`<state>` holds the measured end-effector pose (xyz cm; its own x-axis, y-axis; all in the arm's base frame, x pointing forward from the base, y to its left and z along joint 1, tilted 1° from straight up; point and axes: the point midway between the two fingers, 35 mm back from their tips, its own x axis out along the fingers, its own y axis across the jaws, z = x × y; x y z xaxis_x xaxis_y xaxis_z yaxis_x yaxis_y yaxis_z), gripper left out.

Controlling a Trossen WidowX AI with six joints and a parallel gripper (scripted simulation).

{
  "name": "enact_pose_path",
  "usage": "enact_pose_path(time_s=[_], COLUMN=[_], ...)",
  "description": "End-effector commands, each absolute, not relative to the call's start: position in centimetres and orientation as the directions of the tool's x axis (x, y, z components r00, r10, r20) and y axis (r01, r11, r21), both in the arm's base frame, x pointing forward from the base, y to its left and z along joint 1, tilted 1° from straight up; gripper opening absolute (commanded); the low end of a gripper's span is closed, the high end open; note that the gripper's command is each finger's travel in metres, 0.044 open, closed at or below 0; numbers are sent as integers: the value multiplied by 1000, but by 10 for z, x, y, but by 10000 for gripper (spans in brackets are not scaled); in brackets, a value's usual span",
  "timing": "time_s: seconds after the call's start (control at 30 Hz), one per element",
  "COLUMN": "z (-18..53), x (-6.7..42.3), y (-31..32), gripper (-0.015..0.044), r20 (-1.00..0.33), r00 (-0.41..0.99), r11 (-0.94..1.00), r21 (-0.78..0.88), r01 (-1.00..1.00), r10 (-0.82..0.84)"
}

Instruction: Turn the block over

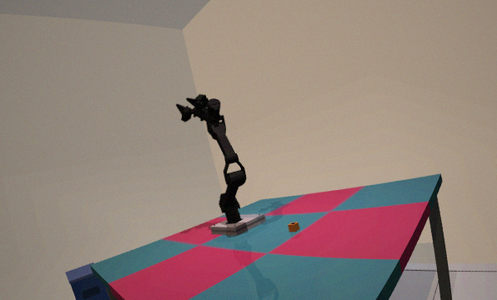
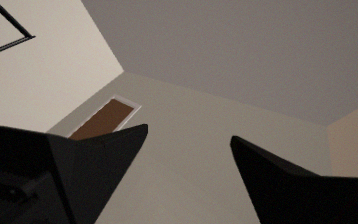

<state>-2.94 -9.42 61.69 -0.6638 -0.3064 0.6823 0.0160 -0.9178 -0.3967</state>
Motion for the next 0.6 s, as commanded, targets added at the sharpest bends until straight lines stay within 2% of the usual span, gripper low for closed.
enact_pose_path(time_s=[0.0, 0.03, 0.3, 0.57], z=[617, 617, 614, 590], x=[-31, -37, -108, -130], y=[-93, -89, -1, 114], gripper=[426, 440, 440, 440], r20=[681, 677, 592, 446], r00=[-668, -681, -800, -750], r11=[-919, -924, -934, -809], r21=[-393, -383, -225, -90], r01=[11, -4, -278, -581], r10=[-299, -278, 96, 489])
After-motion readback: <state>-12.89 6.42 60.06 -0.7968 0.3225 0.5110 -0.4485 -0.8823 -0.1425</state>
